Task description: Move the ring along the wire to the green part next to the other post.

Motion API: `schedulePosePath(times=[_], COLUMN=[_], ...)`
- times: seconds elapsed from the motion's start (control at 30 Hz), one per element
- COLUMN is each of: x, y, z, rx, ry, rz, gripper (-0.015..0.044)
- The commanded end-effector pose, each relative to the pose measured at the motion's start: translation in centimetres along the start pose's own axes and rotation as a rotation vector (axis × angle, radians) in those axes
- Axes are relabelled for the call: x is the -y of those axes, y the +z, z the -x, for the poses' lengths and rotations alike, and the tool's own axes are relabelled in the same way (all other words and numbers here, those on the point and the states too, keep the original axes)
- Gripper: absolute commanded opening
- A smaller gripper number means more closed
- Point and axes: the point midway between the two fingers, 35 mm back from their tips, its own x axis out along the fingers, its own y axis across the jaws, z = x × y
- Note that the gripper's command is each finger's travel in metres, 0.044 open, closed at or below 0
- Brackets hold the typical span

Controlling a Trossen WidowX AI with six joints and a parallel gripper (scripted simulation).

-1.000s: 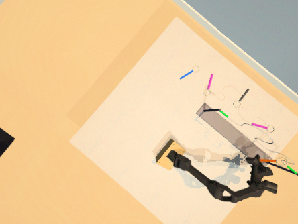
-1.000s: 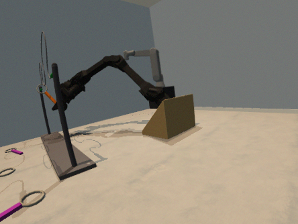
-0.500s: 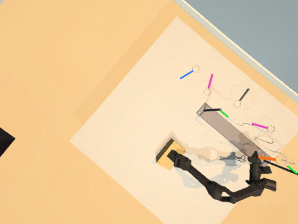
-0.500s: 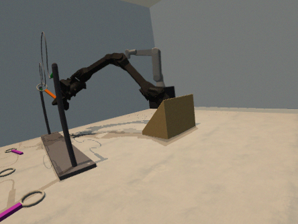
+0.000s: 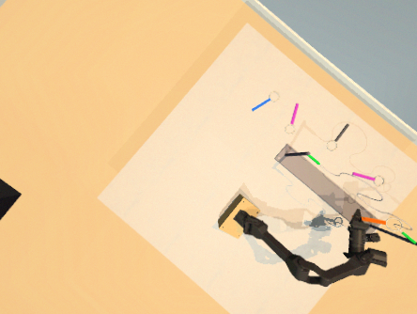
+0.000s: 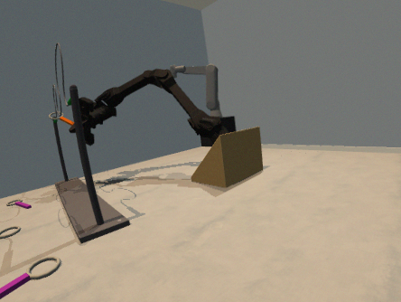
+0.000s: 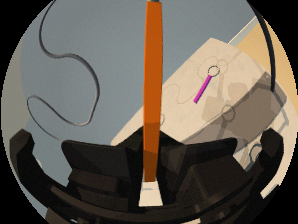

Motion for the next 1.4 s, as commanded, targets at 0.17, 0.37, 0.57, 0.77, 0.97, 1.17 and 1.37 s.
schedulePosePath(times=[0.17,0.37,0.57,0.77,0.97,1.17,1.37], x=[-2.7,-4.0,-5.3,-6.4,-7.3,-8.2,-9.0], y=[0.2,0.4,0.8,1.1,1.5,2.0,2.4], z=[0.2,0.3,0.5,0.8,1.0,1.3,1.5], rx=[0.001,0.000,-0.001,-0.002,-0.003,-0.005,-0.006], ry=[0.083,0.127,0.170,0.205,0.235,0.265,0.293], rz=[-0.132,-0.212,-0.291,-0.358,-0.414,-0.471,-0.525], gripper=[-0.0150,-0.0150,-0.0150,-0.0150,-0.0150,-0.0150,-0.0150])
